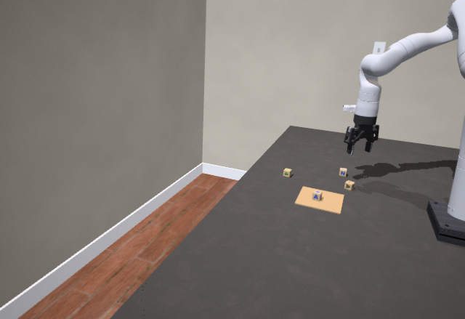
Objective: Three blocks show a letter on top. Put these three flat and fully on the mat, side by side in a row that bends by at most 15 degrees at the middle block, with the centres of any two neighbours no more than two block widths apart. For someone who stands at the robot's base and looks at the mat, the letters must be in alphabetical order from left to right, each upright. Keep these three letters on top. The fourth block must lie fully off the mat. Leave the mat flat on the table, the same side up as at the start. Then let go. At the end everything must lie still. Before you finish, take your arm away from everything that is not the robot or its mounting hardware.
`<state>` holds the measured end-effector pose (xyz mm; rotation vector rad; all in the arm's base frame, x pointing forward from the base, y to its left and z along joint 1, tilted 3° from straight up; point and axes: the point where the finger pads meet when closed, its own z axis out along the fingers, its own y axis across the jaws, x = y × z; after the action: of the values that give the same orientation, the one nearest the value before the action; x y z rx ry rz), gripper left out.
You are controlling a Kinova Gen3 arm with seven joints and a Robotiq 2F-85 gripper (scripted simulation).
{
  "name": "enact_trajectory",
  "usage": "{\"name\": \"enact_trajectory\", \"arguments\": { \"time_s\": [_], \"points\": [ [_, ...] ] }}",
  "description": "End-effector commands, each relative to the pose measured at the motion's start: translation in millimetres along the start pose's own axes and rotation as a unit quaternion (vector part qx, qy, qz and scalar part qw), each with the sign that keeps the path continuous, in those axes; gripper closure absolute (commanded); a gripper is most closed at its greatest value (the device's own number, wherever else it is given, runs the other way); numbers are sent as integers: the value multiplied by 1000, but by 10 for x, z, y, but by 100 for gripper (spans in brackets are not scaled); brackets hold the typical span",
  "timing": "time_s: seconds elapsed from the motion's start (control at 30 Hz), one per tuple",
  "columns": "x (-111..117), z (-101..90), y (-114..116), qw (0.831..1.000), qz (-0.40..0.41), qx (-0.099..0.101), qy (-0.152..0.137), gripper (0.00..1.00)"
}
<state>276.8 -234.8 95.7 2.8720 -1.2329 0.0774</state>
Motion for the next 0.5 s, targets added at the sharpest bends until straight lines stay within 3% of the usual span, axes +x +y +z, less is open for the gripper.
{"name": "enact_trajectory", "arguments": {
  "time_s": [0.0, 0.1, 0.23, 0.47],
  "points": [
    [19, -7, -14, 1000, -2, 0, 1, 0],
    [40, -11, -30, 1000, -5, 0, 2, 0],
    [233, -51, -195, 999, -34, 1, 6, 0],
    [834, -199, -896, 990, -140, 2, 16, 0]
  ]
}}
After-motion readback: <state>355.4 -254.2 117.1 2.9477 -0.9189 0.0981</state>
